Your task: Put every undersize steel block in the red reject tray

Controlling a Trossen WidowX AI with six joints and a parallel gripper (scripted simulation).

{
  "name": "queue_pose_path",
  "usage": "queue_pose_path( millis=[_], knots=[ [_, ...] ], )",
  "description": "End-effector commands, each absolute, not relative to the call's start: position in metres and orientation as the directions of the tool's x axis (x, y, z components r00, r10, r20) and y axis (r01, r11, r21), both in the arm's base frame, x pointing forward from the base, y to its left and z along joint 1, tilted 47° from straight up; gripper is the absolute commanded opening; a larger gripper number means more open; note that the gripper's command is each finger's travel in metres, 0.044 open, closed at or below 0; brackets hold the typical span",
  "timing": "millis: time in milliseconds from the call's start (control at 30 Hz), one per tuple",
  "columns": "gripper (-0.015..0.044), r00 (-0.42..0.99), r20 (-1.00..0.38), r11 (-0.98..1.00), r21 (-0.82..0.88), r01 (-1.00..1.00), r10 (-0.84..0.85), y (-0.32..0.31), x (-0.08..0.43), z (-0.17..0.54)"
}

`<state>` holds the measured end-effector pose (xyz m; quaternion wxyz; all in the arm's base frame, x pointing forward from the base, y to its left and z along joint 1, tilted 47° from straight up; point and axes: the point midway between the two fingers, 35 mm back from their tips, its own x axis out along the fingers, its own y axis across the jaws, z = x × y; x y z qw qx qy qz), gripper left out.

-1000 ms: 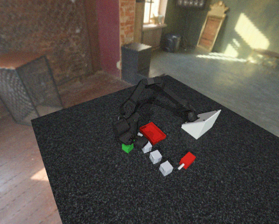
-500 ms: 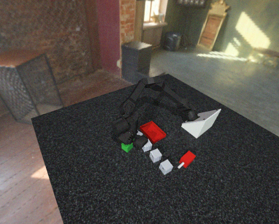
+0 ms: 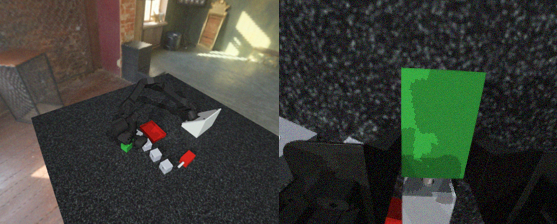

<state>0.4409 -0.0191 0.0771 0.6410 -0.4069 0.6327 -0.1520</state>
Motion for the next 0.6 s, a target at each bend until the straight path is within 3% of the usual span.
queue_pose_path(
  millis=[0, 567],
  knots=[
    [0.0000, 0.166, -0.688, 0.625, -0.716, -0.312, -0.706, -0.0150, 0.4459, 0.0791],
    [0.0000, 0.169, -0.689, 0.625, -0.716, -0.311, -0.705, -0.0130, 0.4516, 0.0782]
  ],
)
